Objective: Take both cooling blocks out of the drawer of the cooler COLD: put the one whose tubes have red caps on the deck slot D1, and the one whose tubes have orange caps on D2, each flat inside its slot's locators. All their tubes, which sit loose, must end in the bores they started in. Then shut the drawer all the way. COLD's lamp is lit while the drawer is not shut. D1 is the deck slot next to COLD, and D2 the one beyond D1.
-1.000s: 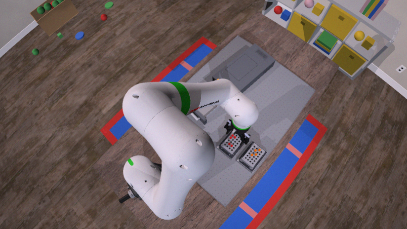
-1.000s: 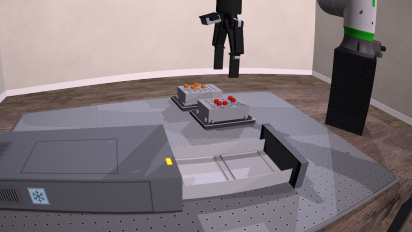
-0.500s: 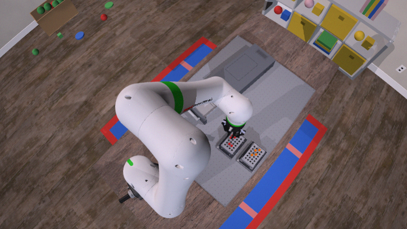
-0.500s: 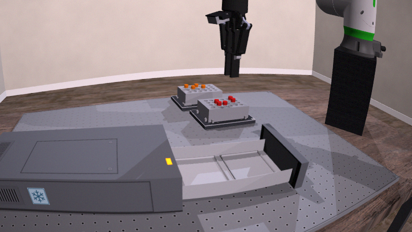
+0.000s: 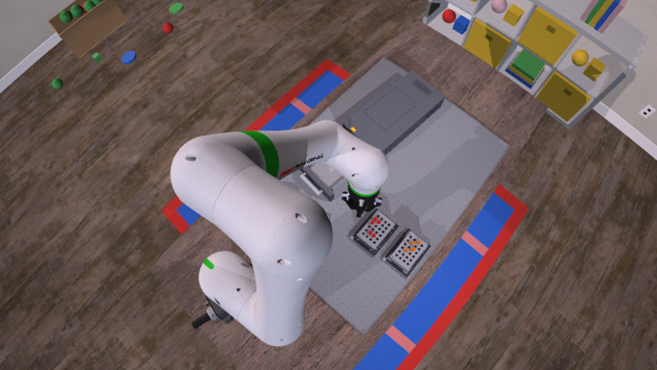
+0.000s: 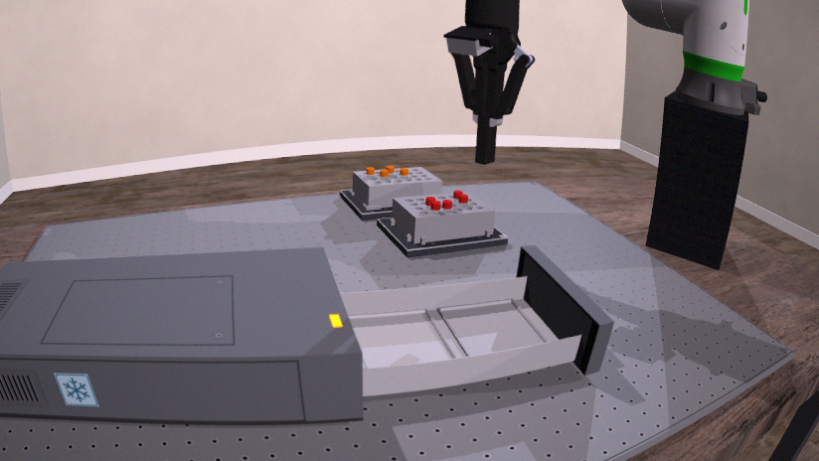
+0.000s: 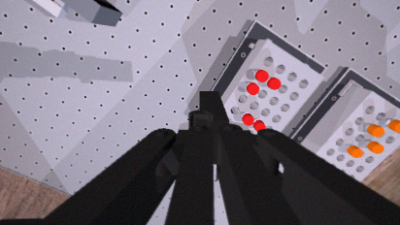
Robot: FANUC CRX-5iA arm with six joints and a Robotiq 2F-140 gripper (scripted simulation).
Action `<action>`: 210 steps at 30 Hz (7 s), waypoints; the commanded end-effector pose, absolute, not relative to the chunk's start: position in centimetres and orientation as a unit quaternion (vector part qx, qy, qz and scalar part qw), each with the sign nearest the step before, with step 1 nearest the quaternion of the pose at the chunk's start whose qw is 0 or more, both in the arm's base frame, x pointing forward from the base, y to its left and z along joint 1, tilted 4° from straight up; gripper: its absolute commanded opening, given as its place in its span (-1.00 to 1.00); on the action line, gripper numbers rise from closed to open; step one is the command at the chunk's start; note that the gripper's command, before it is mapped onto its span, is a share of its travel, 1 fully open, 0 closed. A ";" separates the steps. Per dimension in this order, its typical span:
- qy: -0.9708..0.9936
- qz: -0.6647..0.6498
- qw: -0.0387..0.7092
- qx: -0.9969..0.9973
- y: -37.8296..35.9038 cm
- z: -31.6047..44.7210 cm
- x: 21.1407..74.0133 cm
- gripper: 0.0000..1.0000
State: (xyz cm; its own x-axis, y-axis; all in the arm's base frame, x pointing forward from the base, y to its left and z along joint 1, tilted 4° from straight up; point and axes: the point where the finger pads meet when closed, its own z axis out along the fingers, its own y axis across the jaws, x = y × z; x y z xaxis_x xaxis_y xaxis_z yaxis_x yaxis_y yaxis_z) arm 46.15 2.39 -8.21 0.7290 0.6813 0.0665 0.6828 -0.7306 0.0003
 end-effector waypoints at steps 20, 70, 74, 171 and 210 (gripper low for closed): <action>-0.603 -0.034 0.004 -0.797 9.7 -8.3 42.7 -0.80; -0.743 -0.034 -0.003 -0.668 24.7 -8.7 35.4 -0.80; -0.743 -0.034 -0.003 -0.668 24.7 -9.3 35.4 -0.80; -0.743 -0.034 -0.003 -0.668 25.2 -19.7 36.0 -0.80; -0.743 -0.035 -0.003 -0.668 25.7 -19.4 40.6 -0.80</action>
State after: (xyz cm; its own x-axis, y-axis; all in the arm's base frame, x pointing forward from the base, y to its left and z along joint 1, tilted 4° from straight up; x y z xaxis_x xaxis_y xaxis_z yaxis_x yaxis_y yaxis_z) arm 40.32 25.65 -19.51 -0.1063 0.9935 0.0412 0.9931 0.1041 0.0541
